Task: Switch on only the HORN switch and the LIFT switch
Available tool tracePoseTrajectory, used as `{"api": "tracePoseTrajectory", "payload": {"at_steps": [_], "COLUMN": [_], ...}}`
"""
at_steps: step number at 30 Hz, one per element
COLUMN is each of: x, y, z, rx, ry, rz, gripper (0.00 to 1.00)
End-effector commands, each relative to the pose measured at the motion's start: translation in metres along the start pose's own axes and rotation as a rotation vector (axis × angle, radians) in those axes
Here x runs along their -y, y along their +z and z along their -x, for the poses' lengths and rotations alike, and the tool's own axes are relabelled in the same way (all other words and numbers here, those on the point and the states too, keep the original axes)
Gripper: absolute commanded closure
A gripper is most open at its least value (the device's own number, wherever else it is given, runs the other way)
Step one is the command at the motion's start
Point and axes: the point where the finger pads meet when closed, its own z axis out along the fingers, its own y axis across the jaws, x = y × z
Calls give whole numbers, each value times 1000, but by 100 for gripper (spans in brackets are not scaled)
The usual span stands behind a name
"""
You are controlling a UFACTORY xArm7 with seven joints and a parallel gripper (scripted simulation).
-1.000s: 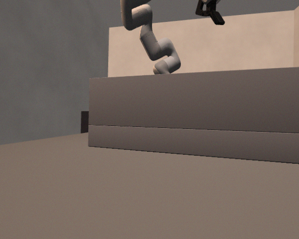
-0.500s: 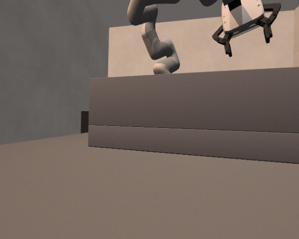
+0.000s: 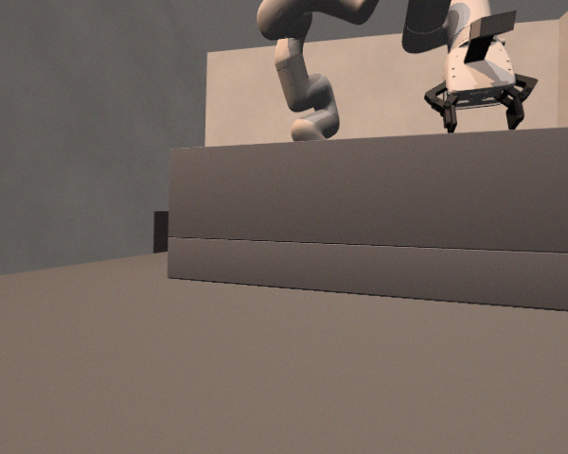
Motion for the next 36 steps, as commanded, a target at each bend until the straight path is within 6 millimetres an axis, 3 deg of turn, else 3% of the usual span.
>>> {"api": "tracePoseTrajectory", "payload": {"at_steps": [1,11,12,36], "x": [6,6,6,6], "y": [0,0,0,0], "z": [7,7,7,7], "rx": [-51,-51,-51,-51], "ry": [-42,-42,-42,-42], "rz": [4,4,4,4], "gripper": [0,0,24,24]}}
